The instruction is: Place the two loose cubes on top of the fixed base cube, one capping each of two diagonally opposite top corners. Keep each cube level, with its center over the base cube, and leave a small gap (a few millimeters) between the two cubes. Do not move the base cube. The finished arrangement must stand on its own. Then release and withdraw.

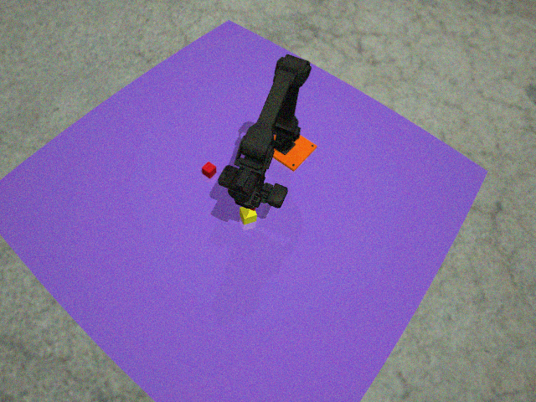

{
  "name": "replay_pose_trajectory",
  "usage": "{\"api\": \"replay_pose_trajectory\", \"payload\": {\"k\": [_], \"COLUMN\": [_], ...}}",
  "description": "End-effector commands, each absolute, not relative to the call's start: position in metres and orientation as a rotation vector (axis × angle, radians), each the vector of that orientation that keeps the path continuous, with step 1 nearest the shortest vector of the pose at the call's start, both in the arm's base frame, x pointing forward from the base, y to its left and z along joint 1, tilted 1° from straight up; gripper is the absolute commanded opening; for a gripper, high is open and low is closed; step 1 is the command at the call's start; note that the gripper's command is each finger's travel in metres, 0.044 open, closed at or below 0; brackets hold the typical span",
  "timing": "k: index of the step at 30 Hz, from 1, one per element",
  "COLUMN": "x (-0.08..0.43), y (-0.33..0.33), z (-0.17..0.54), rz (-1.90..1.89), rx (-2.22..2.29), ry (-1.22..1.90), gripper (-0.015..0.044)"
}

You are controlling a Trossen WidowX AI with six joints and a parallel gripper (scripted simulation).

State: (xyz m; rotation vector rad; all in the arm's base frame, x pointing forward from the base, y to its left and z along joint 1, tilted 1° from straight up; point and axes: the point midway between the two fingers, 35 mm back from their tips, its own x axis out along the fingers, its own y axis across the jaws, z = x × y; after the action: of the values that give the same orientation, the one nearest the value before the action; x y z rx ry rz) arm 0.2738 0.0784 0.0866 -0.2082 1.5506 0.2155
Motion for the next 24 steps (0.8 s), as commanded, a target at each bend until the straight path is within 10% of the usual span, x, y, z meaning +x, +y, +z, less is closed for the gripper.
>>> {"api": "replay_pose_trajectory", "payload": {"k": [1, 24], "x": [0.274, 0.274], "y": [0.079, 0.078], "z": [0.086, 0.109], "rz": [0.216, 0.216], "rx": [-0.202, -0.208], "ry": [1.552, 1.551], "gripper": [0.0205, 0.0205]}}
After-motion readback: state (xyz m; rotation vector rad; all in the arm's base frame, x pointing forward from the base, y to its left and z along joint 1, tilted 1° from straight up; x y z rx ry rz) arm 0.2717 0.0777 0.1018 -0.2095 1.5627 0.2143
